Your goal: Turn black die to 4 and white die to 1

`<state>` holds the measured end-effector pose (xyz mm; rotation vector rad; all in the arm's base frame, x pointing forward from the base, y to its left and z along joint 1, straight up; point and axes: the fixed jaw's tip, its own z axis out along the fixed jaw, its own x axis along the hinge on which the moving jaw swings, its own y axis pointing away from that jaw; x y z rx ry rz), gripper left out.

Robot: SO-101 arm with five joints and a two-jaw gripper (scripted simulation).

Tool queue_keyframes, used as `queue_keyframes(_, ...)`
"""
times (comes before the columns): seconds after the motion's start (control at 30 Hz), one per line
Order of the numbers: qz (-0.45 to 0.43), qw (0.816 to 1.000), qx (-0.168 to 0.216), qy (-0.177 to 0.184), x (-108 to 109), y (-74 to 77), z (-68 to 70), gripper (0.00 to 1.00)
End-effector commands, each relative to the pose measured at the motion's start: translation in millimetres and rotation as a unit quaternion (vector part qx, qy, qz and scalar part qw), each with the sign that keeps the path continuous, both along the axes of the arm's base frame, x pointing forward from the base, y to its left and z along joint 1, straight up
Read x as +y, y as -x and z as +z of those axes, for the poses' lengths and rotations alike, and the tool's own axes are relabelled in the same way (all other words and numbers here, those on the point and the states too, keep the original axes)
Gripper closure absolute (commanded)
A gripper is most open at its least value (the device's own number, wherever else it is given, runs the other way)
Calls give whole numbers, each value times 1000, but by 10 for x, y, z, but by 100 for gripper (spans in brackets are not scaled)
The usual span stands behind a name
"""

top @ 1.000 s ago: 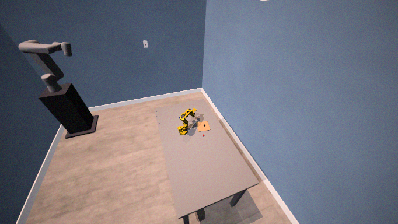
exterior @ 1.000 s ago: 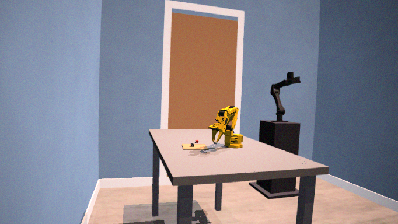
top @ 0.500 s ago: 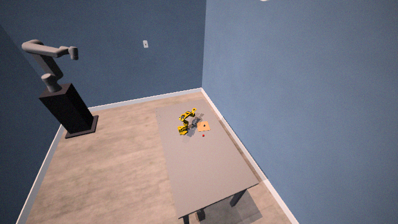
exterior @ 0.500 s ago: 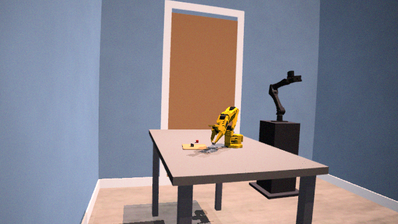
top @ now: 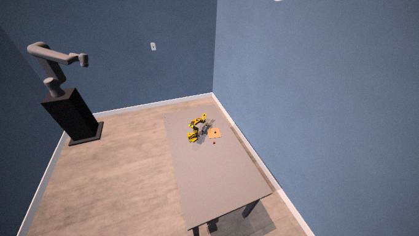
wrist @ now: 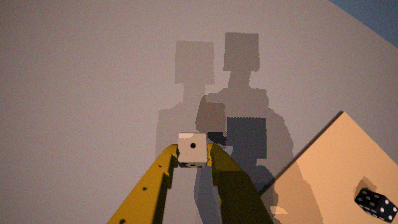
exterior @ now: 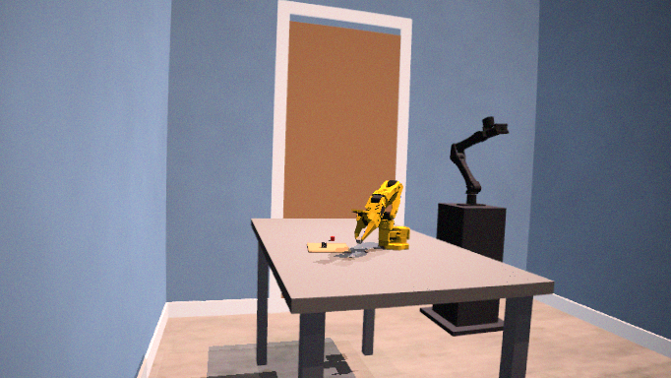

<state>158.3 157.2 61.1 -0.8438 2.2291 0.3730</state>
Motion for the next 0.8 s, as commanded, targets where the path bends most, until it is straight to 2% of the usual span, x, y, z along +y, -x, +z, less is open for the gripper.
queue_keyframes(0.0, 8, 1000, -21, -16, 52, -22, 66, 100)
queue_keyframes(0.3, 9, 998, -45, -38, 115, -84, 51, 100)
queue_keyframes(0.77, 12, 986, -124, -110, 242, -201, 43, 100)
